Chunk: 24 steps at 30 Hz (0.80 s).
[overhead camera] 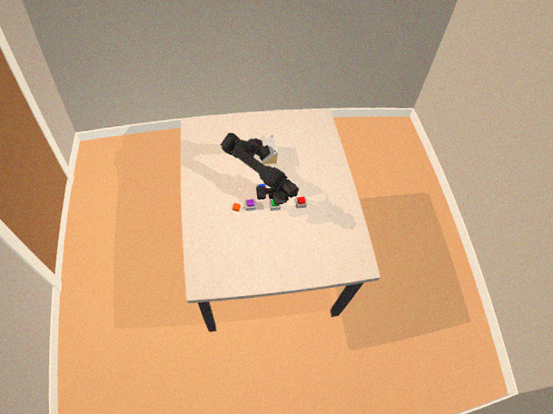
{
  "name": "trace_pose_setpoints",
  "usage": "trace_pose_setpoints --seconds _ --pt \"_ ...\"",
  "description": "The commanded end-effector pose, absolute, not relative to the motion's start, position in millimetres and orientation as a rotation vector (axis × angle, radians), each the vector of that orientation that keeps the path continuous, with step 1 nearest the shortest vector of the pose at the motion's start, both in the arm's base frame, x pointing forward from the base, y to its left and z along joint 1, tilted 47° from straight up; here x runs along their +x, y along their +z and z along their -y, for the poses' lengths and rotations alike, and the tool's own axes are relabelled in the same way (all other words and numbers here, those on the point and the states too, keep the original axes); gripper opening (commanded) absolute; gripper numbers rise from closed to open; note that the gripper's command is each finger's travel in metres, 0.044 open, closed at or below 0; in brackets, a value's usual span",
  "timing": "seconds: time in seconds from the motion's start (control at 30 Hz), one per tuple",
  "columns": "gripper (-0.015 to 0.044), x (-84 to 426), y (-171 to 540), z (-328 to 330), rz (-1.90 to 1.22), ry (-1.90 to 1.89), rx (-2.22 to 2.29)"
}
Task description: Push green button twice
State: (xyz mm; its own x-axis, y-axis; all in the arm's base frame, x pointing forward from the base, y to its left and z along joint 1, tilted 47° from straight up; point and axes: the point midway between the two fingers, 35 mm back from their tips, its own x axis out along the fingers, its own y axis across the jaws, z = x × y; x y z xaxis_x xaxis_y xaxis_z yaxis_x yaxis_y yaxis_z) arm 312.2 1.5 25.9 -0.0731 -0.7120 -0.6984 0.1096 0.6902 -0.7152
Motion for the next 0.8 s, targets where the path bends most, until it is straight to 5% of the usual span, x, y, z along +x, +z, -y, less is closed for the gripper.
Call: trace_pose_setpoints --seconds 0.0,0.77 --pt "0.0020 310.6 21.7 3.4 -1.503 -0.728 -0.533" --pt "0.0020 309.1 12.6 13.2 -1.503 -0.729 -0.534"
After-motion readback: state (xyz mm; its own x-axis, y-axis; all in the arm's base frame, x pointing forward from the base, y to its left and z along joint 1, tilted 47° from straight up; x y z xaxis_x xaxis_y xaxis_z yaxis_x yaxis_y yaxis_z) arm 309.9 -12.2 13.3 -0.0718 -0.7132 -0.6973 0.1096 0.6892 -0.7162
